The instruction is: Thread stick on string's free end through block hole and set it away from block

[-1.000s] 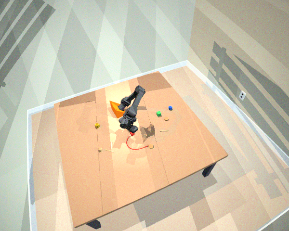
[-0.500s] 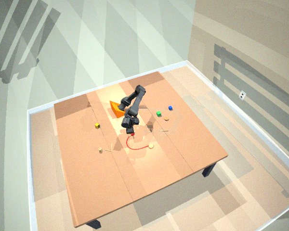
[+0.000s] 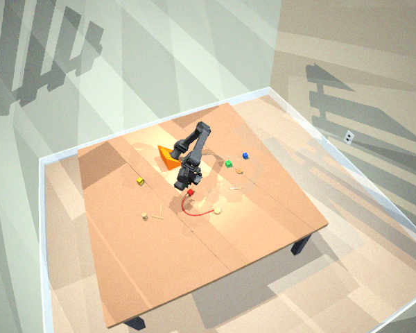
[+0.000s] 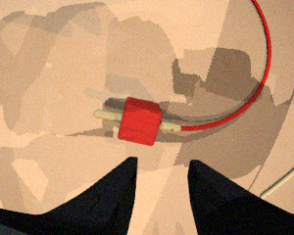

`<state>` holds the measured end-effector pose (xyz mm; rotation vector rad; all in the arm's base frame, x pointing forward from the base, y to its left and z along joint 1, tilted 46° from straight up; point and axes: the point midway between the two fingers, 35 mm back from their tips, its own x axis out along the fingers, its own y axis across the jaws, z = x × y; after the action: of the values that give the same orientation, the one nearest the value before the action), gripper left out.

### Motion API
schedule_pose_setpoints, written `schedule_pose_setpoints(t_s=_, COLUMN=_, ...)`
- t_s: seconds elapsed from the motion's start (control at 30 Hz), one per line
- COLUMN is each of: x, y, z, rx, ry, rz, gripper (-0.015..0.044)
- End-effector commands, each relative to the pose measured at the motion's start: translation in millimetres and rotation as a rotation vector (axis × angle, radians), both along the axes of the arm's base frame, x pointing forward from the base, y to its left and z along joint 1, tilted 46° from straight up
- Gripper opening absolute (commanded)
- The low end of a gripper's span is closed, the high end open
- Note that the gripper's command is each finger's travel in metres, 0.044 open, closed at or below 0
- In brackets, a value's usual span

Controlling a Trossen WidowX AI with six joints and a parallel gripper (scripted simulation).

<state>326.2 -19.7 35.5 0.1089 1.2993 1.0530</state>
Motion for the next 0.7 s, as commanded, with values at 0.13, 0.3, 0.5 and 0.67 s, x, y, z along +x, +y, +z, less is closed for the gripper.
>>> schedule_pose_setpoints(t_s=0.13, x=-16.2, y=16.5, z=11.7, rx=-0.088, ry=0.749, rz=-0.738, gripper=0.0122)
schedule_pose_setpoints(t_s=0.3, x=-18.3, y=18.9, z=14.4, rx=-0.118, ry=0.925, rz=-0.917, gripper=0.0122)
schedule_pose_setpoints(t_s=0.5, x=-20.9, y=21.9, z=17.6, rx=-0.157, ry=1.137, rz=-1.132, gripper=0.0122)
schedule_pose_setpoints(t_s=0.67, x=-21.7, y=22.7, z=18.5, rx=-0.174, ry=1.228, rz=-1.225, gripper=0.0122)
